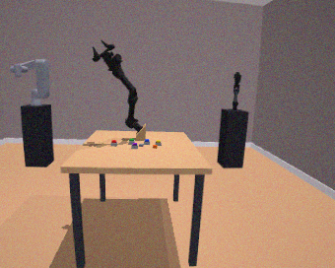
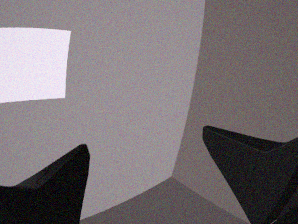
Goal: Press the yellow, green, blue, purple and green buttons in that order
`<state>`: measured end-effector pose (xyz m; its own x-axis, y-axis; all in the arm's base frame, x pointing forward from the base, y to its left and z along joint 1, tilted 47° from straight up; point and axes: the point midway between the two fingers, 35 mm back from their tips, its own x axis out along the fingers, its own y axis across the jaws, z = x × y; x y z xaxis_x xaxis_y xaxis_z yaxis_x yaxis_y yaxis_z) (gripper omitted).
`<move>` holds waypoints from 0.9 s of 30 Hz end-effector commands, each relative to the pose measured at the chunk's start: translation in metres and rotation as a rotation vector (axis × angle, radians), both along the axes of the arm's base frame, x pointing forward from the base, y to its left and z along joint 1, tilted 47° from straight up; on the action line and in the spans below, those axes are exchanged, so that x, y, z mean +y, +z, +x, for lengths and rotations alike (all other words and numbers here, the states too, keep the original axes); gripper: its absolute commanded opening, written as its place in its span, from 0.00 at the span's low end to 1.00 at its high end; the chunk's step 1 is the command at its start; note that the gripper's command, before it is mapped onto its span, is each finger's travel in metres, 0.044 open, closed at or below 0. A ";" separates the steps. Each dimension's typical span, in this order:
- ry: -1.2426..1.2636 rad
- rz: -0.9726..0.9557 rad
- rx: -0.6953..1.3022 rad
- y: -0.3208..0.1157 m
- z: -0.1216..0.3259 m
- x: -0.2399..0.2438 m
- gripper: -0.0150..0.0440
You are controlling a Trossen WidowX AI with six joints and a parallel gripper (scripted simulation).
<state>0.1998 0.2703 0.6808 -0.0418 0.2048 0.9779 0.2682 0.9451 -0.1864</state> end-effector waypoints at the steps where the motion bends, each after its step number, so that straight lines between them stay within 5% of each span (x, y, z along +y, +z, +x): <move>1: -0.008 0.002 -0.003 0.001 -0.001 -0.001 0.93; 10: 0.081 0.241 -0.182 0.042 -0.128 -0.075 0.93; 17: 0.250 0.545 -0.287 0.054 -0.214 -0.197 0.93; 27: 0.453 1.090 -0.257 0.009 -0.214 -0.412 0.93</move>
